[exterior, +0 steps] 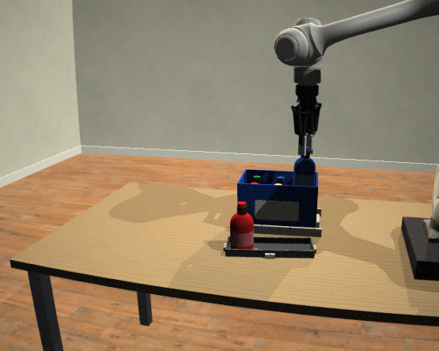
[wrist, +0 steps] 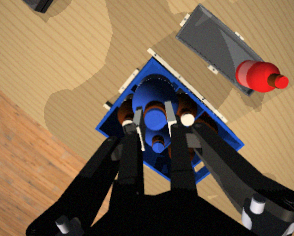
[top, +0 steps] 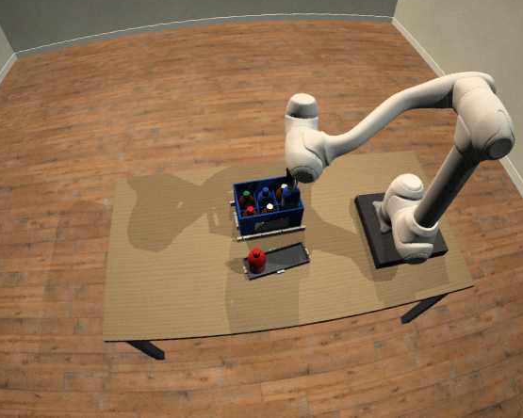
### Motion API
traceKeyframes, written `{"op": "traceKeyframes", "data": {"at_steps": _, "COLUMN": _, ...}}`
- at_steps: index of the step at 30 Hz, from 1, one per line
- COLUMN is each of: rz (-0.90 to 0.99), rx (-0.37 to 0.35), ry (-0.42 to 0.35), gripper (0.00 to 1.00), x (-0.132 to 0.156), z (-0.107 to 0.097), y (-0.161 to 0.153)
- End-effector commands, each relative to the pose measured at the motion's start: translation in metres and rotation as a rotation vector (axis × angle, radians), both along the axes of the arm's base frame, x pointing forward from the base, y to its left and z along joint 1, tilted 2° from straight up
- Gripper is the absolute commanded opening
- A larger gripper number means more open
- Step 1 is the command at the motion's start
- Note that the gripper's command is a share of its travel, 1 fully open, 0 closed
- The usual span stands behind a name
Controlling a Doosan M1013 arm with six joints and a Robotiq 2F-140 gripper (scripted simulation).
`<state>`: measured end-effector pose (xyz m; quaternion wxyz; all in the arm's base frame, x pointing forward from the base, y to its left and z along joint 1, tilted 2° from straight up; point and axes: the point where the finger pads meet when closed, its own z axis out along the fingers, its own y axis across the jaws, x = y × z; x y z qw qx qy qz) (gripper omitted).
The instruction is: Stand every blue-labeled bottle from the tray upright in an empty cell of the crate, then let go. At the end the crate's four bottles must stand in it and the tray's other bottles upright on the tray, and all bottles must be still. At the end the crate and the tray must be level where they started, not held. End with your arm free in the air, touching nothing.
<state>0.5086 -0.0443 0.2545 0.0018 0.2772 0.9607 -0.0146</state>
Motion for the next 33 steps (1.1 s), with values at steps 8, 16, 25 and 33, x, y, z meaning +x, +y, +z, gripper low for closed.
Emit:
{"op": "traceKeyframes", "data": {"at_steps": 8, "rz": 0.0, "rx": 0.0, "ry": 0.0, "gripper": 0.0, "x": 0.0, "z": -0.01, "y": 0.0}}
{"op": "traceKeyframes", "data": {"at_steps": 16, "rz": 0.0, "rx": 0.0, "ry": 0.0, "gripper": 0.0, "x": 0.0, "z": -0.018, "y": -0.001}}
{"op": "traceKeyframes", "data": {"at_steps": 25, "rz": 0.0, "rx": 0.0, "ry": 0.0, "gripper": 0.0, "x": 0.0, "z": -0.027, "y": -0.001}}
{"op": "traceKeyframes", "data": {"at_steps": 33, "rz": 0.0, "rx": 0.0, "ry": 0.0, "gripper": 0.0, "x": 0.0, "z": -0.031, "y": -0.001}}
